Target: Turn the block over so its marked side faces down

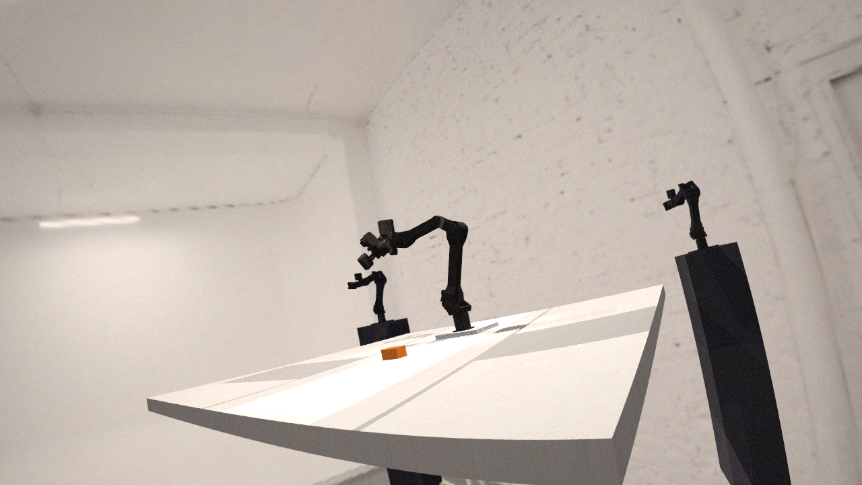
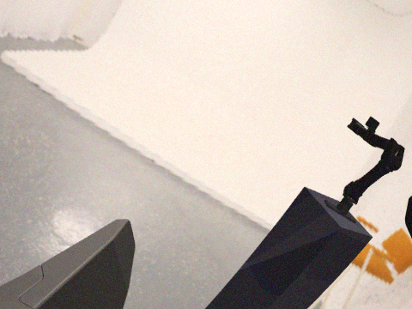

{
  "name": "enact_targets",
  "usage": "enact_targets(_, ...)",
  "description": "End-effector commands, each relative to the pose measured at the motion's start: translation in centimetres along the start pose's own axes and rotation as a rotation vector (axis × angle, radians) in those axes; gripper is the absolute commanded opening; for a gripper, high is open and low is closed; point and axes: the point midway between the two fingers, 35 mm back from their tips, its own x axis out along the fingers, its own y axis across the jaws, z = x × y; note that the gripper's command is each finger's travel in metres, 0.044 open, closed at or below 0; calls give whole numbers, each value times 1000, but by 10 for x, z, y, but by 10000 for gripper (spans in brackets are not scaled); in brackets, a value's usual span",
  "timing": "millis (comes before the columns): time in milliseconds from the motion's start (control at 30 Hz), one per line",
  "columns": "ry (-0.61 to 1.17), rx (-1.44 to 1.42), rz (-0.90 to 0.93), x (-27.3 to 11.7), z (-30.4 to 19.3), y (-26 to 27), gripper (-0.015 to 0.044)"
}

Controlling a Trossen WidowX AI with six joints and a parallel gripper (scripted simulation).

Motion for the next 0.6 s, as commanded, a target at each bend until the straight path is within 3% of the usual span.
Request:
enact_targets(0,18,17,203,-2,11,66,440)
enact_targets(267,92,-14,619,-46,30,201,440)
enact_targets(567,220,-157,1038,-152,31,321,440)
